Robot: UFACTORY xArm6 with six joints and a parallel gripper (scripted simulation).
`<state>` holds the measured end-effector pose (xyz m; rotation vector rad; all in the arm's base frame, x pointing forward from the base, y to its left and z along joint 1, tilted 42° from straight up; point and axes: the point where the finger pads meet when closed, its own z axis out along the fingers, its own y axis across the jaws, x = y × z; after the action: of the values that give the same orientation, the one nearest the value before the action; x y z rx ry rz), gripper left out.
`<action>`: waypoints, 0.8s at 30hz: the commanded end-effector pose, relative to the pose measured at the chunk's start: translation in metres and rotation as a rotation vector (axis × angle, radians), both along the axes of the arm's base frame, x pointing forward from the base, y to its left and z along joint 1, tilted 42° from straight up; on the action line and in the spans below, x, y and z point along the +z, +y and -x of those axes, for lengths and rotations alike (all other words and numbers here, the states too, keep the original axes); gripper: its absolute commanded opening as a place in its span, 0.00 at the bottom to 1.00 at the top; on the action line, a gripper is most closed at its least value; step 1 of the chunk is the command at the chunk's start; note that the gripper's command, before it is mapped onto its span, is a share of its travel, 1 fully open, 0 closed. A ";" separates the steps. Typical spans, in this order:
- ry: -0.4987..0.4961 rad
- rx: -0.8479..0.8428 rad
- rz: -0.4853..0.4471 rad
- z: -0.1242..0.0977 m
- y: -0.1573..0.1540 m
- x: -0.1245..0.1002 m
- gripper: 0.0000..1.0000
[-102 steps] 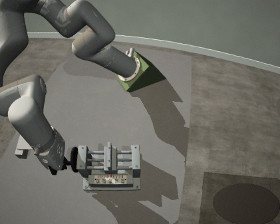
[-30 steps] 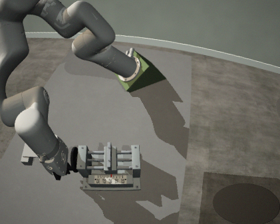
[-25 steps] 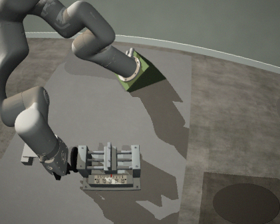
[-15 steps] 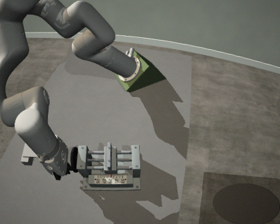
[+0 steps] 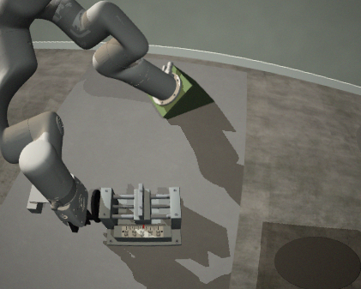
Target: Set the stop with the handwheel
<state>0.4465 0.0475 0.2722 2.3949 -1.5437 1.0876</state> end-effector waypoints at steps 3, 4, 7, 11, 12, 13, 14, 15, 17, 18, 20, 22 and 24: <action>-0.002 0.000 -0.001 0.000 0.000 0.001 0.06; -0.002 0.000 -0.001 0.000 0.000 0.001 0.06; -0.002 0.000 -0.001 0.000 0.000 0.001 0.06; -0.002 0.000 -0.001 0.000 0.000 0.000 0.06; -0.002 0.000 -0.001 0.000 0.000 0.000 0.06; -0.002 0.000 -0.001 0.000 0.000 0.000 0.06; -0.002 0.000 -0.001 0.000 0.000 0.000 0.06; -0.002 0.000 -0.001 0.000 0.000 0.000 0.06; -0.002 0.000 -0.001 0.000 -0.001 0.000 0.06; -0.002 0.000 -0.001 0.000 -0.001 -0.001 0.06; -0.002 0.000 -0.001 0.000 -0.001 -0.001 0.06; -0.002 0.000 -0.001 0.000 -0.002 -0.002 0.06; -0.002 0.000 -0.001 0.000 -0.002 -0.002 0.06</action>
<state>0.4465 0.0458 0.2700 2.3948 -1.5437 1.0876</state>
